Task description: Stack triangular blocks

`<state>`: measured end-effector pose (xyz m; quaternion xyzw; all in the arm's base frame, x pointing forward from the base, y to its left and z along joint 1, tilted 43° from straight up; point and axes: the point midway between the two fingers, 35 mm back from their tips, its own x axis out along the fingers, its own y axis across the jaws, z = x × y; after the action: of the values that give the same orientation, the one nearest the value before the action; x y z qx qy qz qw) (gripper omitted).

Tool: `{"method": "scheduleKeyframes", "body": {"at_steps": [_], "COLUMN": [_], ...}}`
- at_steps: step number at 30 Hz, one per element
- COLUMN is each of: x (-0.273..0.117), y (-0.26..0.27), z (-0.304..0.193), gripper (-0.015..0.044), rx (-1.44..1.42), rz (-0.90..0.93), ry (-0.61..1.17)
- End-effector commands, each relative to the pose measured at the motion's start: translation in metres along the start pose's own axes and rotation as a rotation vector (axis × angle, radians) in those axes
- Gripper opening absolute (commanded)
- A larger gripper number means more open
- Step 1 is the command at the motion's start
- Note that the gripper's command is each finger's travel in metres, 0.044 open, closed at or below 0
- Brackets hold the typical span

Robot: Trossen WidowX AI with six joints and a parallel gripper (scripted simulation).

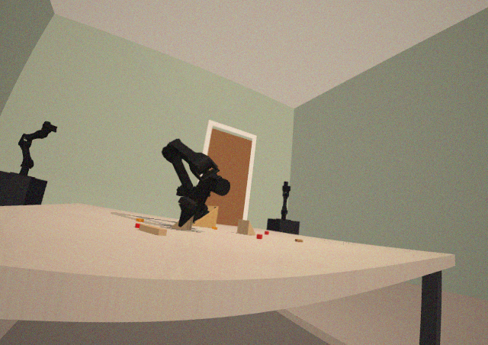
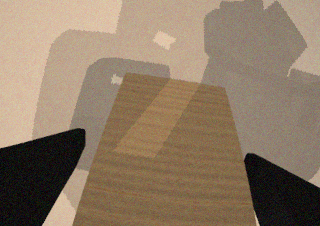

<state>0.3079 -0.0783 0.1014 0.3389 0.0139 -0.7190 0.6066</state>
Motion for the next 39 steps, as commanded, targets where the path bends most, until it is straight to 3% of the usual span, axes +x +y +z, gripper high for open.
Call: {"method": "scheduleKeyframes", "body": {"at_steps": [1,5,12,21,27,39], "x": [0.002,0.002,0.002,-0.001,-0.001,-0.007], "y": [0.000,0.000,0.000,-0.001,-0.001,-0.001], "z": [0.000,0.000,0.000,0.001,0.004,0.024], "gripper": [0.0388,0.0282,0.0236,0.0000,0.0000,0.0000], "rx": [-0.007,-0.007,-0.007,-0.002,-0.005,-0.007], "rz": [0.003,0.003,0.003,0.000,-0.003,-0.007], "ry": [-0.007,-0.007,-0.007,-0.004,0.042,0.355]}}
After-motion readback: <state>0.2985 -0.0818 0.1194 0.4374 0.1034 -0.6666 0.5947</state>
